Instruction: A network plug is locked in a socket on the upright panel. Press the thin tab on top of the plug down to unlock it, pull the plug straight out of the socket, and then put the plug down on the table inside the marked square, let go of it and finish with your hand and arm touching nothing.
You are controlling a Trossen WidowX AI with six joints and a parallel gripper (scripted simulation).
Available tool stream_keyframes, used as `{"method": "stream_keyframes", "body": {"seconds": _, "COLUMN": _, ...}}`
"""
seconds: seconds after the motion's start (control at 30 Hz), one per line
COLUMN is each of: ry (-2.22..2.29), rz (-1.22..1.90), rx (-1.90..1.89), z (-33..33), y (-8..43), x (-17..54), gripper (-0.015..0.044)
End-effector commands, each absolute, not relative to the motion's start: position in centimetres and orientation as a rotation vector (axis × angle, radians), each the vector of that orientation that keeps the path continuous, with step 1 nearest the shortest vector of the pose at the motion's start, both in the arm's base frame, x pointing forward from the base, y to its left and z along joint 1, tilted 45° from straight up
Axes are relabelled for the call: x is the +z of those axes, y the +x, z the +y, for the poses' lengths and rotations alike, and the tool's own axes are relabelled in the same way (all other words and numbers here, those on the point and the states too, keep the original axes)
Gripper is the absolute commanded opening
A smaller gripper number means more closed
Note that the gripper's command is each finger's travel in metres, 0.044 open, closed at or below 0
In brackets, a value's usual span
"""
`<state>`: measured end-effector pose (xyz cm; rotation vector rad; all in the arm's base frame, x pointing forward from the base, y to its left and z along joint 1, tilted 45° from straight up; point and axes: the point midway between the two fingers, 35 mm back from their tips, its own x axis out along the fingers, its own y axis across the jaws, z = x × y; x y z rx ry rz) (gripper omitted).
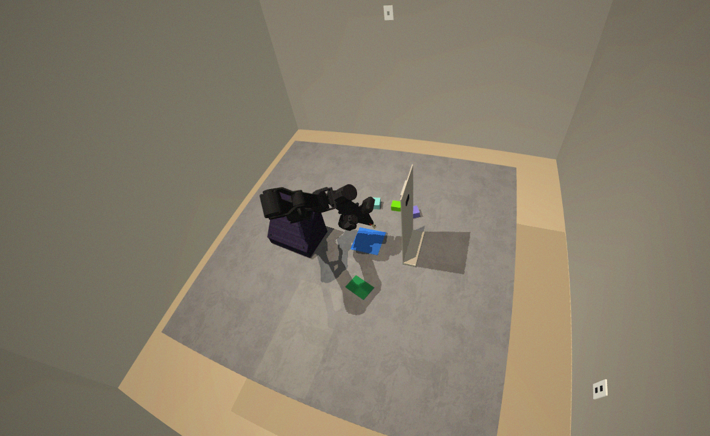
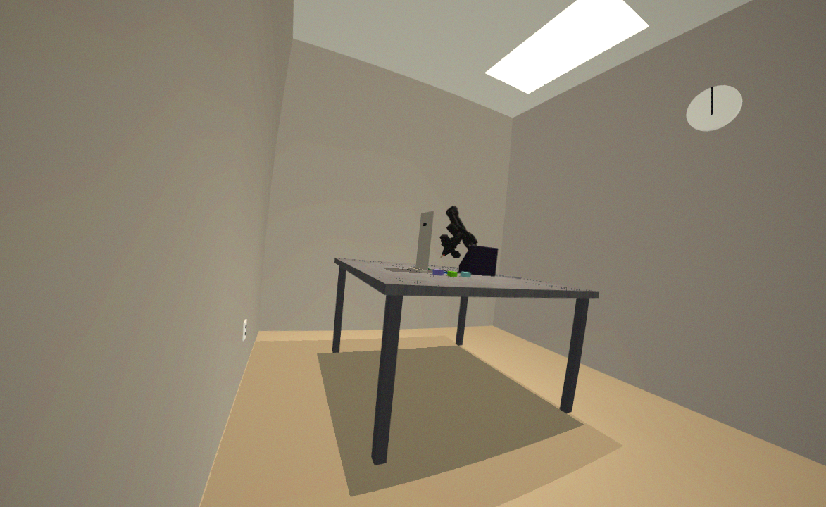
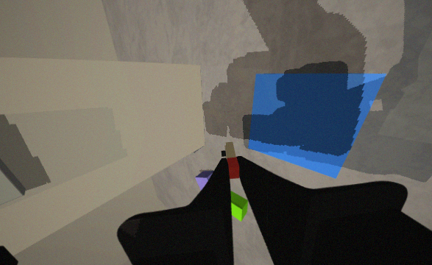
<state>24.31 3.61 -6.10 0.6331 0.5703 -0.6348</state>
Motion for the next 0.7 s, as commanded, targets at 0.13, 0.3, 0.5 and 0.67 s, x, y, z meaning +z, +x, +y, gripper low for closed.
{"method": "stream_keyframes", "body": {"seconds": 0.13, "ry": 0.596, "rz": 0.579, "rx": -0.768, "z": 1.0, "y": 22.7, "x": -7.6, "gripper": 0.0000}}
{"method": "stream_keyframes", "body": {"seconds": 0.3, "ry": 0.597, "rz": 0.579, "rx": -0.768, "z": 1.0, "y": 22.7, "x": -7.7, "gripper": 0.0000}}
{"method": "stream_keyframes", "body": {"seconds": 0.5, "ry": 0.597, "rz": 0.581, "rx": -0.769, "z": 0.7, "y": 22.8, "x": -8.0, "gripper": 0.0000}}
{"method": "stream_keyframes", "body": {"seconds": 0.67, "ry": 0.598, "rz": 0.582, "rx": -0.769, "z": 0.5, "y": 22.9, "x": -8.2, "gripper": 0.0000}}
